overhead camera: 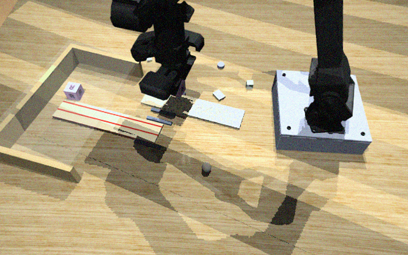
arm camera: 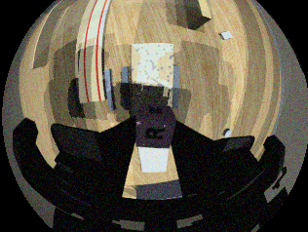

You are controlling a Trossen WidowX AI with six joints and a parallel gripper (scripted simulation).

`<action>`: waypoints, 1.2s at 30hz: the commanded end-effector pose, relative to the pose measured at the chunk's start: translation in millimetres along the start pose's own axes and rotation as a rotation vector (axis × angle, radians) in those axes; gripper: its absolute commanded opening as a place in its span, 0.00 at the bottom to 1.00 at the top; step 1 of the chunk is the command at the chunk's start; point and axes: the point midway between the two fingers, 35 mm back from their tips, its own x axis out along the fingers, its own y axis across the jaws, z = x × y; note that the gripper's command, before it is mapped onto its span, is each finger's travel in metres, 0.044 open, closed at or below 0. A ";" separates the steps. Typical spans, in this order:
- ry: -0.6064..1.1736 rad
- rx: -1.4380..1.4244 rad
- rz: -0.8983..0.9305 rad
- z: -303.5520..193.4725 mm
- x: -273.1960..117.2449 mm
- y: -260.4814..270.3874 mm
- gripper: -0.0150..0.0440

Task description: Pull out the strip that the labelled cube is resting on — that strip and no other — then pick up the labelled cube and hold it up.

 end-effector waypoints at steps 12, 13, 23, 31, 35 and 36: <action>-0.009 -0.007 -0.003 -26.8 -22.8 -4.6 0.25; -0.009 -0.007 -0.003 -27.0 -29.1 -4.6 0.25; -0.009 -0.007 -0.003 -27.5 -37.8 -4.6 0.25; -0.009 -0.007 -0.003 -27.5 -37.8 -4.6 0.25; -0.009 -0.007 -0.003 -27.5 -37.8 -4.6 0.25; -0.009 -0.007 -0.003 -27.5 -37.8 -4.6 0.25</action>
